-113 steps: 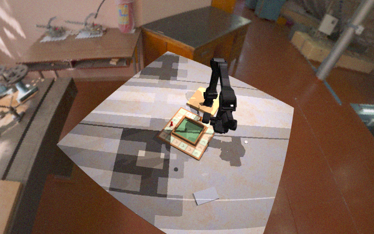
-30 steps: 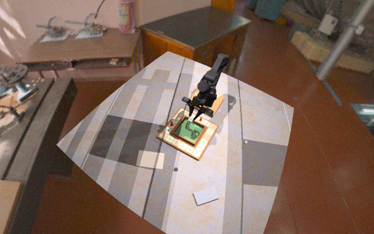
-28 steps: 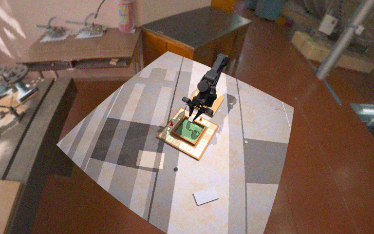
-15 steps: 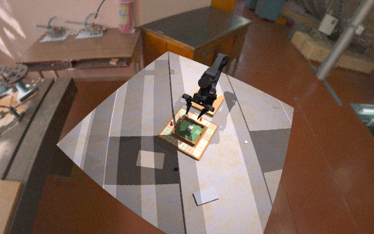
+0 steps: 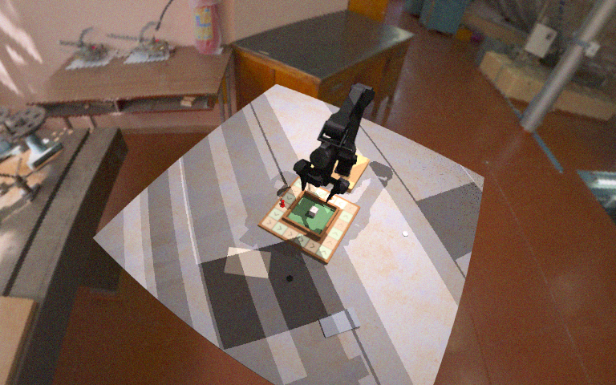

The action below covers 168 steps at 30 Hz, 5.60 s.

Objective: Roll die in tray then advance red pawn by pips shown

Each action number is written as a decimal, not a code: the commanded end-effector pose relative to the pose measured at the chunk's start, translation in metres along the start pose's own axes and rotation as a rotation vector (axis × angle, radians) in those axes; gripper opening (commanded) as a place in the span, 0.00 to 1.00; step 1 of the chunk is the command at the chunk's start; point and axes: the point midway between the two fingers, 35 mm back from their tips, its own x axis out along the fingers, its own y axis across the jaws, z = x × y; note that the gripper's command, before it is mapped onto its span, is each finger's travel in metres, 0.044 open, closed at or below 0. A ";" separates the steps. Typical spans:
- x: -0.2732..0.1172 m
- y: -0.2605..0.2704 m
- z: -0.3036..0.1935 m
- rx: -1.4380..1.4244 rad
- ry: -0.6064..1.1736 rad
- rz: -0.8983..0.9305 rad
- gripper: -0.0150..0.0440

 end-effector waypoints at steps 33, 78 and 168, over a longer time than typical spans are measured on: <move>0.057 -0.115 0.011 -0.774 0.318 0.132 0.59; 0.110 -0.114 -0.008 -0.774 0.318 0.132 0.33; 0.077 -0.114 0.054 -0.774 0.315 0.130 0.88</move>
